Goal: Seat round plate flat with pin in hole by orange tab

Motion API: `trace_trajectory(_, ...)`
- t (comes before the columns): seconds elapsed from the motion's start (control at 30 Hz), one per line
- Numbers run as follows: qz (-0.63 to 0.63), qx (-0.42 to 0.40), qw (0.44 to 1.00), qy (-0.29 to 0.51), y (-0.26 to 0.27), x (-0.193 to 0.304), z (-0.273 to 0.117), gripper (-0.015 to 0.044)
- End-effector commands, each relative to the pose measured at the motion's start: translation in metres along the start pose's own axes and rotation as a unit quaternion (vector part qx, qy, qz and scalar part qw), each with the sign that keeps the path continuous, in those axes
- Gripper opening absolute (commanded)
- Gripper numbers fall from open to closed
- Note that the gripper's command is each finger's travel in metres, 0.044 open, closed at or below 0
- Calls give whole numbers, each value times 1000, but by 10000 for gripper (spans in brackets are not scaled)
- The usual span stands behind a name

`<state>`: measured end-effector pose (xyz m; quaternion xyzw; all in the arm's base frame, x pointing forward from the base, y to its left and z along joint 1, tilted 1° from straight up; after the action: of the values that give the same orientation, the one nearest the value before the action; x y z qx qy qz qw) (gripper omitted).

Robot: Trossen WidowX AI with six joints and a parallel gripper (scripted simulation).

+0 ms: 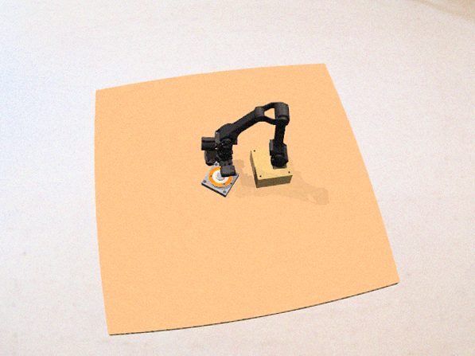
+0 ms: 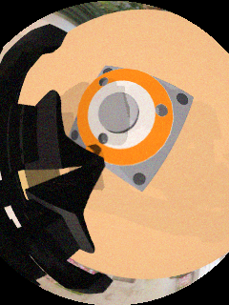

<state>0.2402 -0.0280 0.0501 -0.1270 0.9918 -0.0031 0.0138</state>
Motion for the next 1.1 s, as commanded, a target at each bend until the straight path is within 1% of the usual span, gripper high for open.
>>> trace_trajectory(0.0, 2, -4, 1000, 6, 5, 6, 2, 0)
trace_trajectory(1.07, 2, -6, 1000, 6, 41, 17, -2, 0)
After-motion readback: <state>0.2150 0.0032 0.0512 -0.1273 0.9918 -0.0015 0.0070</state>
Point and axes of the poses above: the point midway between the two fingers, 35 mm back from their tips, its own z axis out along the fingers, its own y axis across the jaws, x = y × z, the point moved 5 cm from there along -z, back along the fingers, and after that the axes turned 12 degrees about -z, right-handed, at the moved point
